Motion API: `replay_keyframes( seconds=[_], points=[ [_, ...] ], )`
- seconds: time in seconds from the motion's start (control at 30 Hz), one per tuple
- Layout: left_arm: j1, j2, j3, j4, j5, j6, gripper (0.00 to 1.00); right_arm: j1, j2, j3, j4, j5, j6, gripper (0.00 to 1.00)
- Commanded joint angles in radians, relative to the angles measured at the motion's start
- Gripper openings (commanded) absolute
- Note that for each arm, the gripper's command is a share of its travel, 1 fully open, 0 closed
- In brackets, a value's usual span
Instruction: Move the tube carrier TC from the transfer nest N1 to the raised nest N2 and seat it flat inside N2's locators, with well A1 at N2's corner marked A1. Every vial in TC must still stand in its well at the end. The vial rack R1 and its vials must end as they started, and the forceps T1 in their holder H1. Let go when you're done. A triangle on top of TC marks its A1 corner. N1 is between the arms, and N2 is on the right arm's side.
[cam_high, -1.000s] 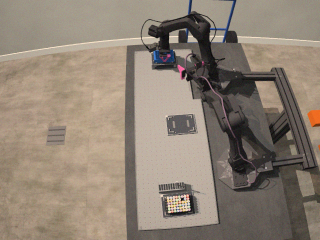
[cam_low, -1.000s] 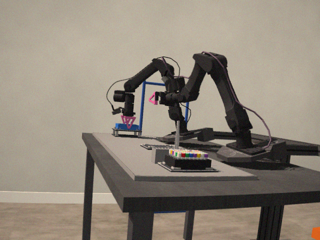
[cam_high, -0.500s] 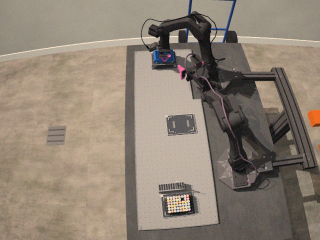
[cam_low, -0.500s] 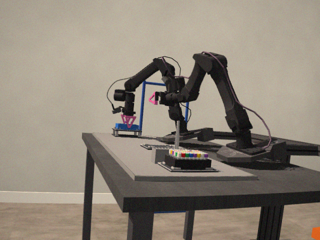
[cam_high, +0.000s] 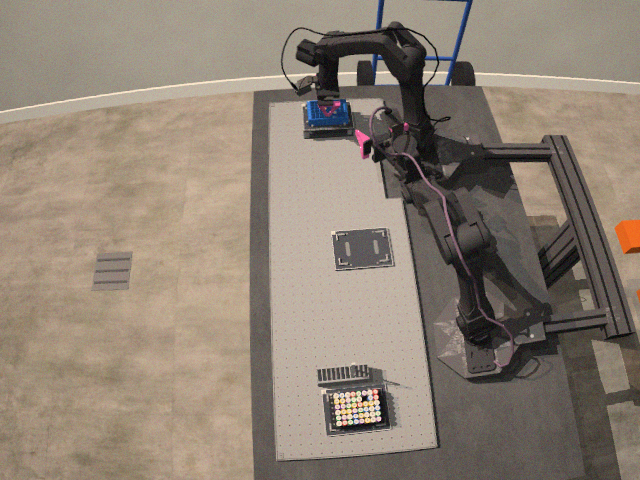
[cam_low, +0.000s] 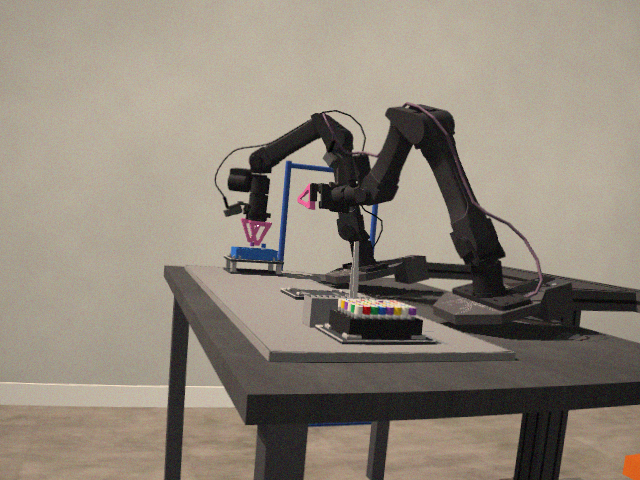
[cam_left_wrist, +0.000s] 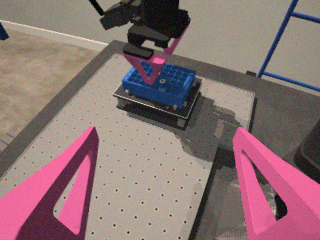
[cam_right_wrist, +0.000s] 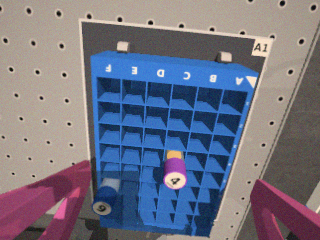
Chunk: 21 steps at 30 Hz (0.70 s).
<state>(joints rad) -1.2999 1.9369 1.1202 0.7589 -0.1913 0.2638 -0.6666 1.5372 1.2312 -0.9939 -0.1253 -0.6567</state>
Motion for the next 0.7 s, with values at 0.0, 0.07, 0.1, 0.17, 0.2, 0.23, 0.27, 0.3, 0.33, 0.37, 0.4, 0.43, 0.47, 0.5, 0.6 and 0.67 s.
replay_keyframes(
  seconds=[0.0,0.07,0.1,0.17,0.2,0.23,0.27,0.3,0.33,0.37,0.4,0.43,0.47,0.5,0.6,0.67],
  points=[
    [-0.002,-0.01,0.028,0.009,0.013,0.003,1.0,-0.021,-0.048,0.069,-0.086,-0.018,-0.02,1.0],
    [-0.002,-0.01,0.028,0.009,0.013,0.003,1.0,-0.025,-0.059,0.1,-0.128,-0.019,-0.025,1.0],
    [-0.002,-0.01,0.028,0.009,0.013,0.003,1.0,-0.018,-0.043,0.106,-0.142,-0.01,-0.026,1.0],
    [-0.002,-0.01,0.028,0.009,0.013,0.003,1.0,-0.015,-0.033,0.094,-0.133,-0.008,-0.018,1.0],
    [-0.002,-0.01,0.028,0.009,0.013,0.003,1.0,-0.013,-0.028,0.088,-0.131,-0.007,-0.016,1.0],
    [-0.002,-0.01,0.028,0.009,0.013,0.003,1.0,-0.012,-0.025,0.086,-0.131,-0.006,-0.016,1.0],
    [-0.002,-0.01,0.028,0.009,0.013,0.003,1.0,-0.012,-0.026,0.086,-0.131,-0.006,-0.016,1.0],
    [-0.002,-0.01,0.028,0.009,0.013,0.003,1.0,-0.01,-0.018,0.083,-0.13,-0.006,-0.015,1.0],
    [-0.002,-0.01,0.028,0.009,0.013,0.003,1.0,-0.01,-0.018,0.083,-0.13,-0.006,-0.015,1.0],
    [-0.002,-0.01,0.028,0.009,0.013,0.003,1.0,-0.01,-0.018,0.083,-0.127,-0.006,-0.004,1.0],
    [-0.002,-0.01,0.028,0.009,0.013,0.003,1.0,-0.011,-0.025,0.082,-0.122,-0.006,0.011,1.0],
    [-0.002,-0.01,0.028,0.009,0.013,0.003,1.0,-0.012,-0.039,0.076,-0.102,-0.007,0.034,1.0],
    [-0.002,-0.01,0.028,0.009,0.013,0.003,1.0,-0.012,-0.039,0.076,-0.102,-0.007,0.034,1.0],
    [-0.002,-0.01,0.028,0.009,0.013,0.003,1.0,-0.012,-0.039,0.076,-0.102,-0.007,0.034,1.0],
    [-0.002,-0.01,0.028,0.009,0.013,0.003,1.0,-0.026,-0.078,0.042,-0.062,-0.013,0.135,1.0],
    [-0.002,-0.01,0.028,0.009,0.013,0.003,1.0,-0.036,-0.136,0.002,-0.033,-0.02,0.215,1.0]
  ],
)
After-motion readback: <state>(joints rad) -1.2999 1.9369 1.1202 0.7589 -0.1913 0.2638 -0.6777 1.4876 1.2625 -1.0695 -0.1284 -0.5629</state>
